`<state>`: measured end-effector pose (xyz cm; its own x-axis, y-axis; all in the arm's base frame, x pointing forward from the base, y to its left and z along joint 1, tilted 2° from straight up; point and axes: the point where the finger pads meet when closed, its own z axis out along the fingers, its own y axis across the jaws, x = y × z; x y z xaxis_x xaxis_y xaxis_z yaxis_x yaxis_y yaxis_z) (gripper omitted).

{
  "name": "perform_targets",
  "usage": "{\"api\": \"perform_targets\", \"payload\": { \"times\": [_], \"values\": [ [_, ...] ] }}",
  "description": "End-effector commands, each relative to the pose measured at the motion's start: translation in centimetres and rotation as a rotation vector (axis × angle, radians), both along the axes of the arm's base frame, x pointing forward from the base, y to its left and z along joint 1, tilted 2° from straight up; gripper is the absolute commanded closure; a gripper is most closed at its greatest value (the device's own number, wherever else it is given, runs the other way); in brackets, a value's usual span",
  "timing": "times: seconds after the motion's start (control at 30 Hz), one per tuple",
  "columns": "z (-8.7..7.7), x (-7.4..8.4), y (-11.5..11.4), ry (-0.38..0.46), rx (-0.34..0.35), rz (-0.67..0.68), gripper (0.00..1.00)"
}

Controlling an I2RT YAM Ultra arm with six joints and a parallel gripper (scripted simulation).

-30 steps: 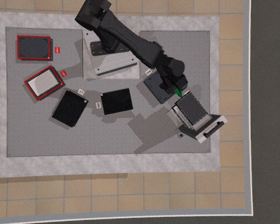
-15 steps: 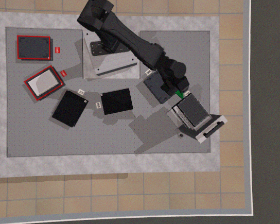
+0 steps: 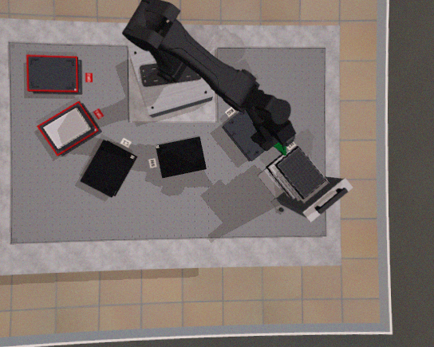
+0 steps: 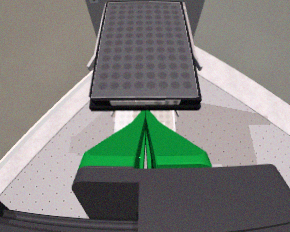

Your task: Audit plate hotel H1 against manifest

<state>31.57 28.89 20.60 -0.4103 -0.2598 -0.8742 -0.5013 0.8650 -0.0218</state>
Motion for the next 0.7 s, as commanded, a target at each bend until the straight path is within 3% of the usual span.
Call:
{"api": "perform_targets", "payload": {
  "times": [0.0,0.67],
  "values": [
    [1.4,0.4,0.4,-0.026,0.027,0.0,1.0],
    [1.4,1.5,1.0,-0.027,0.027,0.0,1.0]
  ]
}}
